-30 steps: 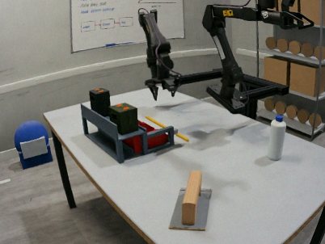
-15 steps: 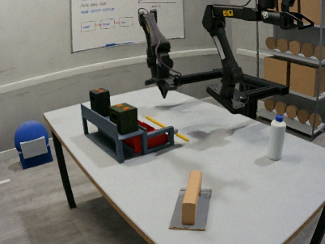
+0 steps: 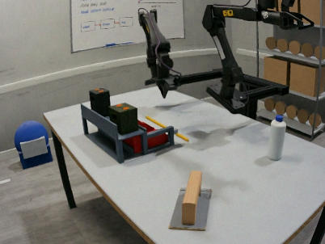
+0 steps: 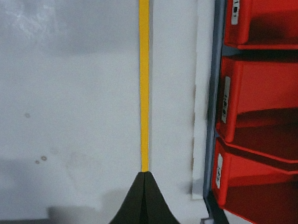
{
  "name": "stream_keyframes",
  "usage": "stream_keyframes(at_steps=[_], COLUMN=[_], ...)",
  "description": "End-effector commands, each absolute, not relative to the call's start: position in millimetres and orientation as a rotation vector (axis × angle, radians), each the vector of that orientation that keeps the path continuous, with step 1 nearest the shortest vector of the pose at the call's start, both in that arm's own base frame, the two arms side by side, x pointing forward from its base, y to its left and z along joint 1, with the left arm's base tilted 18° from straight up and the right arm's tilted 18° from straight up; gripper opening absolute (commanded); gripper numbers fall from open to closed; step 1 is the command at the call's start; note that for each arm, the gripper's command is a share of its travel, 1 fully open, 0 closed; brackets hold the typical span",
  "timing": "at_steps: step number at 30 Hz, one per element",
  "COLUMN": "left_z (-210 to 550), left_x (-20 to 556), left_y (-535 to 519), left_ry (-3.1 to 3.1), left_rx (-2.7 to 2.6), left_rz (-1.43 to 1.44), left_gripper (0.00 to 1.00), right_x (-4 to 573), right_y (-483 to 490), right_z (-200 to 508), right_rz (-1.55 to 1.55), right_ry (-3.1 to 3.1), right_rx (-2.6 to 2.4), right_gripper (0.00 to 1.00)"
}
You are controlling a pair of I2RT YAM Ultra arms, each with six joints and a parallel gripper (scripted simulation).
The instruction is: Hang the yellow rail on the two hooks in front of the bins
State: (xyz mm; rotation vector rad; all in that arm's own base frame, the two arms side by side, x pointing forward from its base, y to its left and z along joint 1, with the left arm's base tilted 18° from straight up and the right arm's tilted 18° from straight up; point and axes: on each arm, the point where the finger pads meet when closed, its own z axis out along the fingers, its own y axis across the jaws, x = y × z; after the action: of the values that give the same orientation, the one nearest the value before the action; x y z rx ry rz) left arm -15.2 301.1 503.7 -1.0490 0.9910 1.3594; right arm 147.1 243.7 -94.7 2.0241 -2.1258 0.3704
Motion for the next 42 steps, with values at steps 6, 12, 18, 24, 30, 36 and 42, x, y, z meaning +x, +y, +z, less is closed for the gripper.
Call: stream_keyframes(at_steps=[6, 12, 18, 24, 30, 36, 42], left_z=[518, 518, 518, 518, 518, 518, 518], left_x=[-18, -18, -18, -18, -18, -18, -18], left_y=[288, 288, 288, 288, 288, 288, 288], left_ry=[0.954, 0.954, 0.954, 0.954, 0.954, 0.954, 0.954], left_rx=[-1.011, -1.011, -1.011, -1.011, -1.011, -1.011, -1.011], left_rz=[1.389, 1.389, 1.389, 1.389, 1.389, 1.389, 1.389], left_gripper=[1.00, 1.00, 1.00, 1.00, 1.00, 1.00, 1.00], right_x=[153, 152, 151, 149, 150, 150, 149], right_y=[261, 259, 258, 257, 260, 260, 236], right_z=[-90, -92, -94, -95, -90, -90, -116], right_rz=[0.357, 0.362, 0.365, 0.368, 0.362, 0.362, 0.386], right_ry=[-2.153, -2.147, -2.142, -2.140, -2.151, -2.151, -2.115], right_rx=[2.066, 2.059, 2.054, 2.049, 2.057, 2.057, 2.021], right_gripper=[0.00, 0.00, 0.00, 0.00, 0.00, 0.00, 0.00])
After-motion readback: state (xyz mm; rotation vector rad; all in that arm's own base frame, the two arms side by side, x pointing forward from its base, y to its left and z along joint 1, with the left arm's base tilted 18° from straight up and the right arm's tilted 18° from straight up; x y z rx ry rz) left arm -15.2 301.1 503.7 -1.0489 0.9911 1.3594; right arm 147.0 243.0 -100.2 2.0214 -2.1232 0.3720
